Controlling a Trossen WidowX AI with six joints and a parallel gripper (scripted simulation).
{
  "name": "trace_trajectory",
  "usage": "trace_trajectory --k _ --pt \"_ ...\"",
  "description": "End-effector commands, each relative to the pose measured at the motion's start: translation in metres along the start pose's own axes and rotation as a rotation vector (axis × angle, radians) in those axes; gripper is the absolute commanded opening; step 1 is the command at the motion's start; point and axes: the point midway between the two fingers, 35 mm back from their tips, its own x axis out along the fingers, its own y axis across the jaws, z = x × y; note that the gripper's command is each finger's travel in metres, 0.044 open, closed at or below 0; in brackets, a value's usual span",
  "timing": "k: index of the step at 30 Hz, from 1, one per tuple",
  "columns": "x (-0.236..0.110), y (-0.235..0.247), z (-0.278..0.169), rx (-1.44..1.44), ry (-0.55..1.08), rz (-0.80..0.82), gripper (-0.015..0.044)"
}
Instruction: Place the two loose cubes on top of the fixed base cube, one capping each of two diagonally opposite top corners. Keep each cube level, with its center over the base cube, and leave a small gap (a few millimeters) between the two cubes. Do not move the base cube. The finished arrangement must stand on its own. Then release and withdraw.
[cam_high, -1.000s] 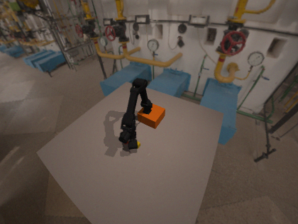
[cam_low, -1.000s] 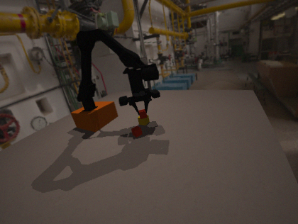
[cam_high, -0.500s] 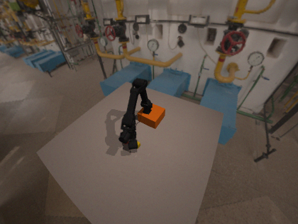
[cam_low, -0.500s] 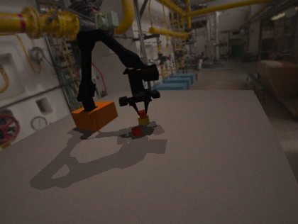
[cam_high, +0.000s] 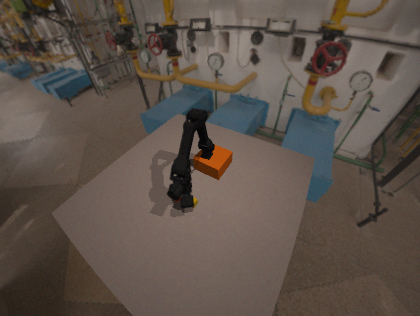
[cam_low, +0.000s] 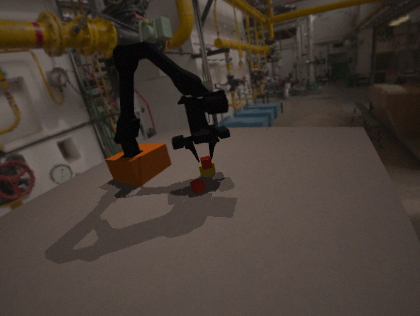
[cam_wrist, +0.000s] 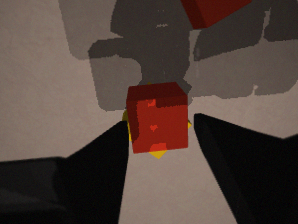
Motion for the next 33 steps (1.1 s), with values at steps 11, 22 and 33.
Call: trace_trajectory --k 11,22,33 --pt "-0.024 0.002 0.001 0.000 -0.004 0.007 0.0205" --pt "-0.028 -0.003 0.009 -0.212 -0.002 0.005 0.0265" --pt "-0.038 -0.015 0.030 -0.737 -0.001 0.007 0.0265"
